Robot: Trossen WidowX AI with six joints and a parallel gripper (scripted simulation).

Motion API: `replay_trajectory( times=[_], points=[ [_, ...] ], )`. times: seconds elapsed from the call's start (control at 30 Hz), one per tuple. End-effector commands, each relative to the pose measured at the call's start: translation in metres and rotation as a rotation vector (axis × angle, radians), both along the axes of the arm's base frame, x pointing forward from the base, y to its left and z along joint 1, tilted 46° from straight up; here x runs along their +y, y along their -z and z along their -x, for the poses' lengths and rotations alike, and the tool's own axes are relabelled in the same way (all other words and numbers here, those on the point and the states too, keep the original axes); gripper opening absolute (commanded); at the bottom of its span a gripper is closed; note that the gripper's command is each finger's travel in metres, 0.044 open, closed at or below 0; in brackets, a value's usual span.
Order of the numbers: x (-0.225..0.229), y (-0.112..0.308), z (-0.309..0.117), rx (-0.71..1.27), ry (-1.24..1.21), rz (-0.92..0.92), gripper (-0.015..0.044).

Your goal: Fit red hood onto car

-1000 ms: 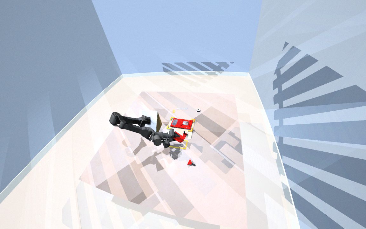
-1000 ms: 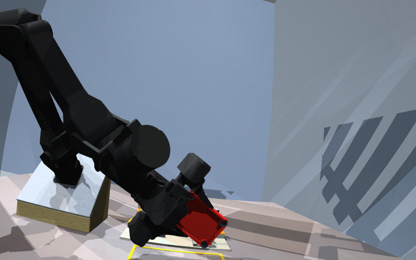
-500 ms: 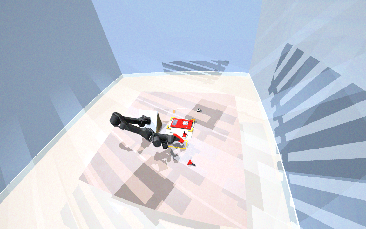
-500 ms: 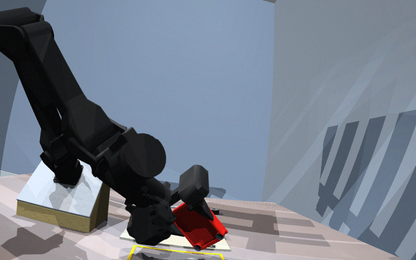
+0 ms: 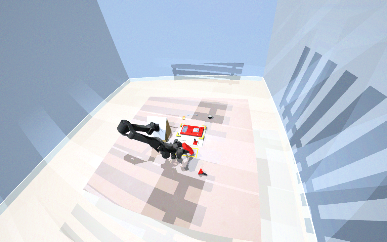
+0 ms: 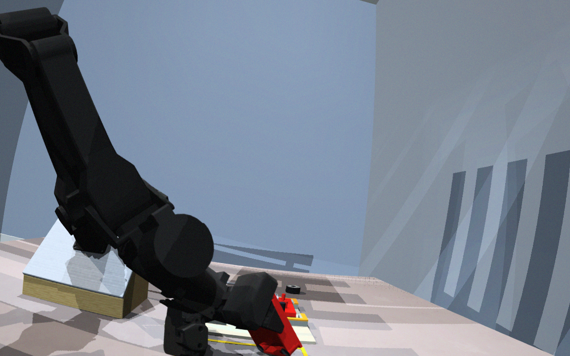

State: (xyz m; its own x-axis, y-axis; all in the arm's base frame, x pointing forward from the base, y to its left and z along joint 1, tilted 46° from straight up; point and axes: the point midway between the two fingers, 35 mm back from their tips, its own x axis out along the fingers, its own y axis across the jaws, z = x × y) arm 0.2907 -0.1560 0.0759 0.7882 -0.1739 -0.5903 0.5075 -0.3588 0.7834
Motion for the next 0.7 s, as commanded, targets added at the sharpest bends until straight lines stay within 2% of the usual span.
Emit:
replay_trajectory(
  times=[0.0, 0.2, 0.67],
  points=[
    [-0.0043, 0.0073, 0.0045, -0.013, 0.067, -0.101, 0.0],
    [-0.0017, 0.0014, 0.0011, -0.007, 0.023, -0.032, 0.0],
    [-0.0017, 0.0018, 0.001, -0.018, 0.032, -0.06, 0.0368]
  ],
)
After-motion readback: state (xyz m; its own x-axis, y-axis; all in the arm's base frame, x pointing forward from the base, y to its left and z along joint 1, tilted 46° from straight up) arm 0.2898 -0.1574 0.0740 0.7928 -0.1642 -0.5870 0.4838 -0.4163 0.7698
